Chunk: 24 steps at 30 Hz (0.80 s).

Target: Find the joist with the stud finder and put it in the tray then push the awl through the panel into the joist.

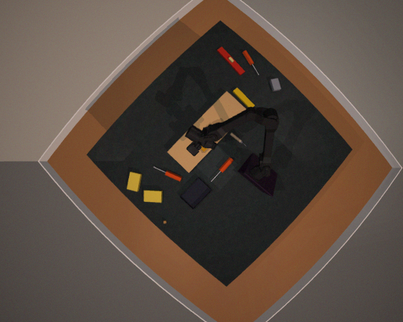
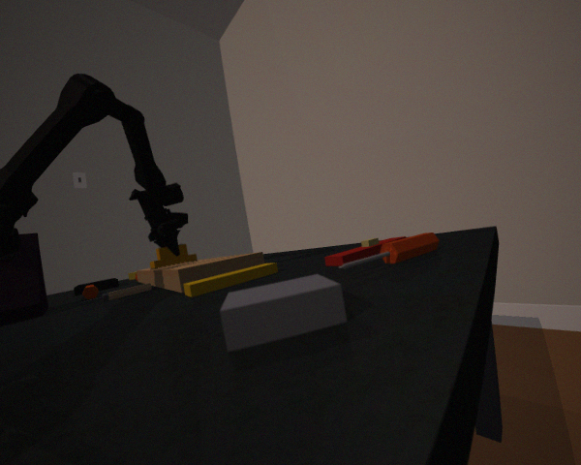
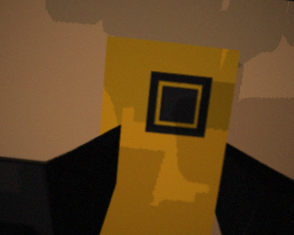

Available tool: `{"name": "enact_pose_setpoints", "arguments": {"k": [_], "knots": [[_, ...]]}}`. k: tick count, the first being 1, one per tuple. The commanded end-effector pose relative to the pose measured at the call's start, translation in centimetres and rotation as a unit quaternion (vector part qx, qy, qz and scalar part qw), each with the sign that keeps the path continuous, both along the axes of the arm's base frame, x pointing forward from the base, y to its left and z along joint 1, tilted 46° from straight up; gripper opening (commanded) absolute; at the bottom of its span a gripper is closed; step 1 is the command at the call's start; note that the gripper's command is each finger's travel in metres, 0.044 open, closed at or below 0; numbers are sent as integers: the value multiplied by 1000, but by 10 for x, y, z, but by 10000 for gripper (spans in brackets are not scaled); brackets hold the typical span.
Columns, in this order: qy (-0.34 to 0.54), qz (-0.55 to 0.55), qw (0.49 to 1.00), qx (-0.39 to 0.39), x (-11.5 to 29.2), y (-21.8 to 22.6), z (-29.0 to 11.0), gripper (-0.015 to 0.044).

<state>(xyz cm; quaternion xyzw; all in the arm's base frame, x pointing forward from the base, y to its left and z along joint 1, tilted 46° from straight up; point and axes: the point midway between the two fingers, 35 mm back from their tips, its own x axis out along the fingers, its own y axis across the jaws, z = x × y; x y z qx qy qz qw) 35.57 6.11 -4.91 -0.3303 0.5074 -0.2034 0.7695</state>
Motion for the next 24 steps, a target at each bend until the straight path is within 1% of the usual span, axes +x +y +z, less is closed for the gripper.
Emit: {"name": "enact_pose_setpoints", "arguments": {"k": [1, 24], "knots": [[3, 1, 1000, 4, -2, 13, -14, 0], [2, 1, 1000, 6, -4, 77, -76, 0]]}}
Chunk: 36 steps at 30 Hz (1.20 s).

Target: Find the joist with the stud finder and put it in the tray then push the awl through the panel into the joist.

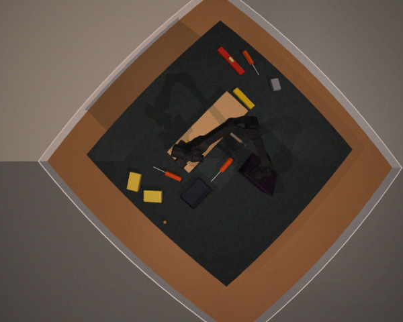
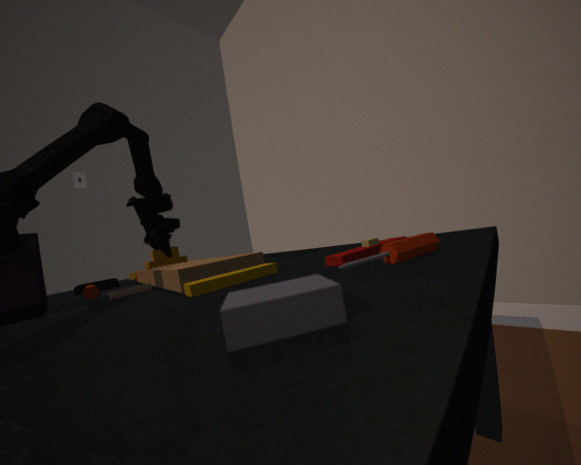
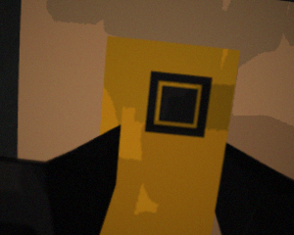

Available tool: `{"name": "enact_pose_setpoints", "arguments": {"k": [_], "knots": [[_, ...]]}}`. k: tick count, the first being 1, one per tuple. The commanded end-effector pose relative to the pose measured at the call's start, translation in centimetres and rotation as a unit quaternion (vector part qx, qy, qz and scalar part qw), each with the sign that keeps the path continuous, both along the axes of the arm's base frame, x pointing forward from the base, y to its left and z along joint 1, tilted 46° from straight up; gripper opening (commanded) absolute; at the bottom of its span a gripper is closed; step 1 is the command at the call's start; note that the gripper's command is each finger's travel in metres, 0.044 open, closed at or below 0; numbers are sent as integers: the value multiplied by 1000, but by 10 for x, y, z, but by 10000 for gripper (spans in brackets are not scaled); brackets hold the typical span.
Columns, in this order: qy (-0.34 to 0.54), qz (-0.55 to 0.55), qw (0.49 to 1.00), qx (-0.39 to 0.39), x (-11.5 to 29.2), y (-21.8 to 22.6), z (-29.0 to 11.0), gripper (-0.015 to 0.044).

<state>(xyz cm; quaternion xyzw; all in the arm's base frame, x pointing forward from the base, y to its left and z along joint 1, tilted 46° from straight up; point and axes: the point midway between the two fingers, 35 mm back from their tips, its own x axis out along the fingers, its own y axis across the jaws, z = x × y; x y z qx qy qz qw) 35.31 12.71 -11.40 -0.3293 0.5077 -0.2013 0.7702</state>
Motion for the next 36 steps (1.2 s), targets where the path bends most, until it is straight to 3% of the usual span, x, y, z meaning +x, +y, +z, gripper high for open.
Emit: {"name": "enact_pose_setpoints", "arguments": {"k": [1, 19, 36], "knots": [[2, 0, 1000, 4, -2, 13, -13, 0], [1, 1, 1000, 4, -2, 22, -22, 0], [2, 0, 1000, 3, 0, -24, 23, 0]]}}
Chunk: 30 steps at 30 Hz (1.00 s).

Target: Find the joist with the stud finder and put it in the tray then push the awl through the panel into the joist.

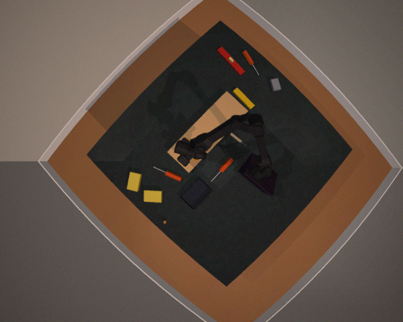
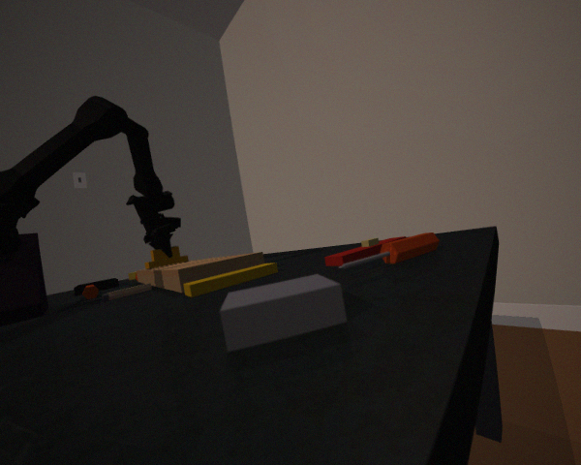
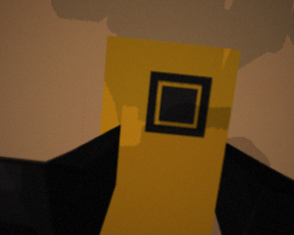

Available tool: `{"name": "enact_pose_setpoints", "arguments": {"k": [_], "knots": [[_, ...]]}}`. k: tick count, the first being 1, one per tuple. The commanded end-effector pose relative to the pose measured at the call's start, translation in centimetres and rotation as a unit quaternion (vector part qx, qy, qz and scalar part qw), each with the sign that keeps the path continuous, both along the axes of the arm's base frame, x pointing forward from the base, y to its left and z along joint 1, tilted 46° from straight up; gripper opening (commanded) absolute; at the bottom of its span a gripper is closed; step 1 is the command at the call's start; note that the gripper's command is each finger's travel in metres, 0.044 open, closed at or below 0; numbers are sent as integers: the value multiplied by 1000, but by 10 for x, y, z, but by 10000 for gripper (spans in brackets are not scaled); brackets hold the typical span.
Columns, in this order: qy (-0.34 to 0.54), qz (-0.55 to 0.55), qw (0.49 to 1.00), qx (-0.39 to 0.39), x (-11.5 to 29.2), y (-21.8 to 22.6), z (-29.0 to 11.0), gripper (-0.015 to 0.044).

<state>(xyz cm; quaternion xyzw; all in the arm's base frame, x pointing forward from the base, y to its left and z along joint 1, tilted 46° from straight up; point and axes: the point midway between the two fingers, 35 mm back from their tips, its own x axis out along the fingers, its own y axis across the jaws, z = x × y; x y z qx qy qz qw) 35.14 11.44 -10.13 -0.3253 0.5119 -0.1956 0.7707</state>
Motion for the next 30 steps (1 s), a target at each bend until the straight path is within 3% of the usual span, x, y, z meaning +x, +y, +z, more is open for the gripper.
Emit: {"name": "enact_pose_setpoints", "arguments": {"k": [1, 30], "knots": [[-2, -1, 1000, -5, 1, -14, 13, 0], [-1, -1, 1000, -7, 5, -93, 92, 0]]}}
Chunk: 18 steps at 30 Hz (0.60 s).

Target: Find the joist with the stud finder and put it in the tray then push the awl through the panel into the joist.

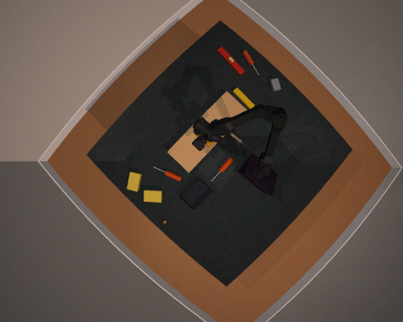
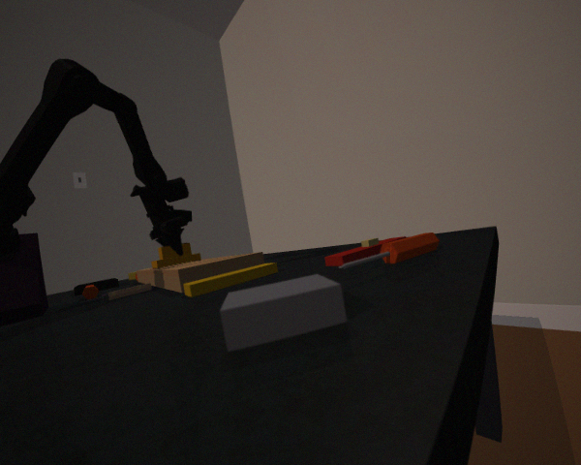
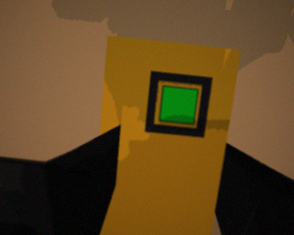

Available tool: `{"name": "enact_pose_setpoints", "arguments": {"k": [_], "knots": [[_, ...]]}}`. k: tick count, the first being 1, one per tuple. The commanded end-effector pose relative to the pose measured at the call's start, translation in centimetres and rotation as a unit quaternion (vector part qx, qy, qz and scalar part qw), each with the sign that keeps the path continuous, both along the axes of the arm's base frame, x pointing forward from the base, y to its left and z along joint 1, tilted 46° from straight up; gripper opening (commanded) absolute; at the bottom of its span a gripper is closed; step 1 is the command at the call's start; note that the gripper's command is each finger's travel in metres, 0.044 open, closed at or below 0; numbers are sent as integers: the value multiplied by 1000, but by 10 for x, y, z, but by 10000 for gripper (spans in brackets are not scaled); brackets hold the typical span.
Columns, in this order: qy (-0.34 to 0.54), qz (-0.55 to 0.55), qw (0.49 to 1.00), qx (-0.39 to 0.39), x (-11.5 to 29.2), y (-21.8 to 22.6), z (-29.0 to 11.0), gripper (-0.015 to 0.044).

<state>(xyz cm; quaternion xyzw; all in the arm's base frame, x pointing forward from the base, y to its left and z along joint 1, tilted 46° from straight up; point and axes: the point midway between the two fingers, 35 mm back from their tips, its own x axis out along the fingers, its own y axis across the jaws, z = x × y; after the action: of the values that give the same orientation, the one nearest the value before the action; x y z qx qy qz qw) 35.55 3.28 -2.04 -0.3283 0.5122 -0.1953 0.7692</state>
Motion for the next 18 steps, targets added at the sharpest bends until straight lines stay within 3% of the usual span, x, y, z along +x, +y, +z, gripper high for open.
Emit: {"name": "enact_pose_setpoints", "arguments": {"k": [1, 18], "knots": [[-3, -2, 1000, -5, 1, -14, 14, 0], [-3, -2, 1000, -6, 3, -60, 60, 0]]}}
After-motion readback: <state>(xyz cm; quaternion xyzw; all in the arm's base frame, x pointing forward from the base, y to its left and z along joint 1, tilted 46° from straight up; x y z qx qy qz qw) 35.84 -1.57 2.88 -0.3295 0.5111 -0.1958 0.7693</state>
